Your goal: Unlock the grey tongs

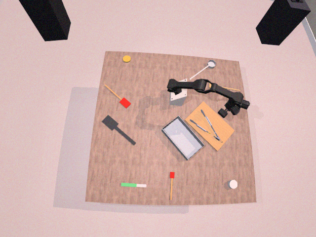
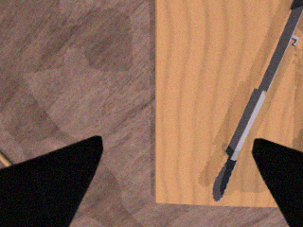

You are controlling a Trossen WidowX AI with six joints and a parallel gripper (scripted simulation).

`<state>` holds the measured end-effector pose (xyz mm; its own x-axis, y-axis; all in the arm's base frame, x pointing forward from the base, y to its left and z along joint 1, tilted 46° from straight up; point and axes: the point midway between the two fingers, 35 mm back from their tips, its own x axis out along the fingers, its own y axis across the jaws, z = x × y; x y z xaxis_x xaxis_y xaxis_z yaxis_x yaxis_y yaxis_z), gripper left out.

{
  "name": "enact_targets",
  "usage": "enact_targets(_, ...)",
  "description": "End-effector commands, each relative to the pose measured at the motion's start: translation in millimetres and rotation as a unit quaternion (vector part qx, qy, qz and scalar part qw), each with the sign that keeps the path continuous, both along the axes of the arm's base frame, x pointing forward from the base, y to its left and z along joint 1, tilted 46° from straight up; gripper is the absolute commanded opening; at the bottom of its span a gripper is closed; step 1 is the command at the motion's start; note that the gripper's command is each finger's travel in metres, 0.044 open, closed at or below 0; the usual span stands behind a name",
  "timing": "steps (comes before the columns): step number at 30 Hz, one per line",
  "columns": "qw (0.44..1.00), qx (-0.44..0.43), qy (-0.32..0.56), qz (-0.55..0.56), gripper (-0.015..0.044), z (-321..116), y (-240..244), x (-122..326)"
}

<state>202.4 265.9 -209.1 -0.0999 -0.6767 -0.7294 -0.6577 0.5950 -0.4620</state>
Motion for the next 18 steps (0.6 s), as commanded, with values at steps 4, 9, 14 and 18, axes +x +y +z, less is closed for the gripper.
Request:
enact_targets(4,1.000,-0.007,0.002,-0.009,0.0440,5,12,-10)
enact_targets(9,1.000,-0.003,0.001,-0.001,0.0440,35,33,-4)
enact_targets(14,1.000,-0.002,0.001,0.000,0.0440,40,36,-3)
enact_targets(18,1.000,-0.002,0.001,0.000,0.0440,40,36,-3)
